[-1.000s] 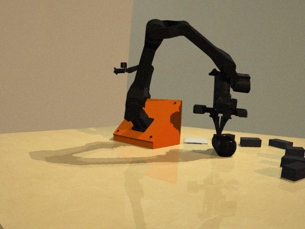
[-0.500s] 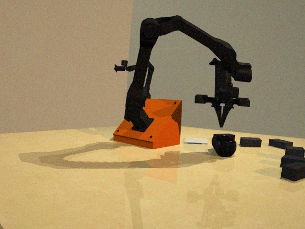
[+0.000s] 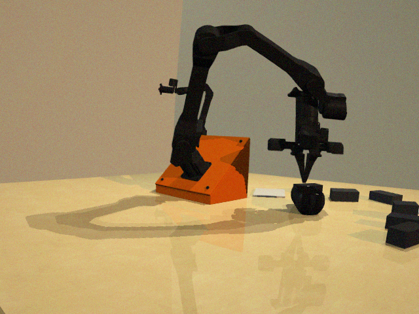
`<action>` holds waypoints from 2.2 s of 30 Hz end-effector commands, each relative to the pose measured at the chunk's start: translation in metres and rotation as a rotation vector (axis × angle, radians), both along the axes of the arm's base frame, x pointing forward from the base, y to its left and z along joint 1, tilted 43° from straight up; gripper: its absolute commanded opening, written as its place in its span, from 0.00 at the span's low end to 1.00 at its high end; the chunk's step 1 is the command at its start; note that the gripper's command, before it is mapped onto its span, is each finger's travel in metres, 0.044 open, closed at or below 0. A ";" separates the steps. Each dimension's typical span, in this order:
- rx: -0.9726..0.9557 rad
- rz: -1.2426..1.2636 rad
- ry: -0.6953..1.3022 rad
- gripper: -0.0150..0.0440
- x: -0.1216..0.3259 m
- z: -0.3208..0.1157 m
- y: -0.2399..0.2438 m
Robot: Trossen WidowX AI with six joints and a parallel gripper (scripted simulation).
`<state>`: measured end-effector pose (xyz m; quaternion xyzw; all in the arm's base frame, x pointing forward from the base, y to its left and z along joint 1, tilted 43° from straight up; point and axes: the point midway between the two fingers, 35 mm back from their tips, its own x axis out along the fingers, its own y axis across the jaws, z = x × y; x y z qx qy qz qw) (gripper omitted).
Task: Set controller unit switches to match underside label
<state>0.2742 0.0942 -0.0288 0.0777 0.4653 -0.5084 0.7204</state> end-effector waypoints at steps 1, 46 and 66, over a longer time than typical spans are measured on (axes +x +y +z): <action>-0.004 0.003 0.003 0.25 0.000 -0.005 -0.005; -0.005 0.003 0.003 0.25 0.011 0.021 -0.004; -0.006 0.003 0.002 0.25 0.012 -0.001 -0.024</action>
